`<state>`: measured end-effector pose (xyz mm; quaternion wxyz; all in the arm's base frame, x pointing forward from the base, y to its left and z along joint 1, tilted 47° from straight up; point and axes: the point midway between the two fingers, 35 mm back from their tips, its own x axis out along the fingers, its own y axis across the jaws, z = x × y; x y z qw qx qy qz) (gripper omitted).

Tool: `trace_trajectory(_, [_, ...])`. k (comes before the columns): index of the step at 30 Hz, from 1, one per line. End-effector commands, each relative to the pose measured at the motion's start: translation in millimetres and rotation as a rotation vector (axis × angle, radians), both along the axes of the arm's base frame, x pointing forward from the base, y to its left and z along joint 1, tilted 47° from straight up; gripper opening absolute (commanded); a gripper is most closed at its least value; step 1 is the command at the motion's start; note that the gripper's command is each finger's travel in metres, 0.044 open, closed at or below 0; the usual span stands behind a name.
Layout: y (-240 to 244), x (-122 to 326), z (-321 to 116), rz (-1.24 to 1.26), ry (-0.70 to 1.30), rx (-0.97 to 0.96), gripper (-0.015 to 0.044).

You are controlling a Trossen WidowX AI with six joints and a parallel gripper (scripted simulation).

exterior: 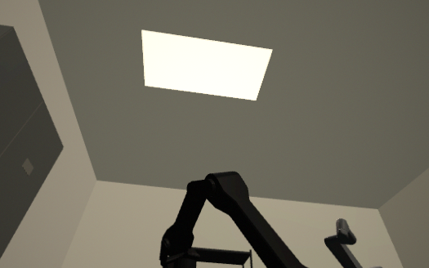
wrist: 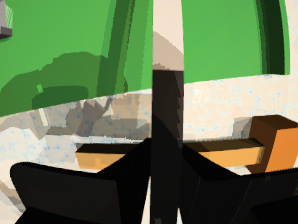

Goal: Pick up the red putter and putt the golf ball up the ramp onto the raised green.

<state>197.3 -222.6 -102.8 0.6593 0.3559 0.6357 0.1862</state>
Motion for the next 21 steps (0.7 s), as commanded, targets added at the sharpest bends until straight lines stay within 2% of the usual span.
trace_trajectory(1, [3.8,0.4,-2.2,-0.009,0.000,0.007,0.0000])
trace_trajectory(11, [0.0,-0.2,-1.1,0.000,0.000,0.000,0.0000])
trace_trajectory(21, [-16.7,-6.1,-23.2,-0.009,0.000,0.004,0.0000])
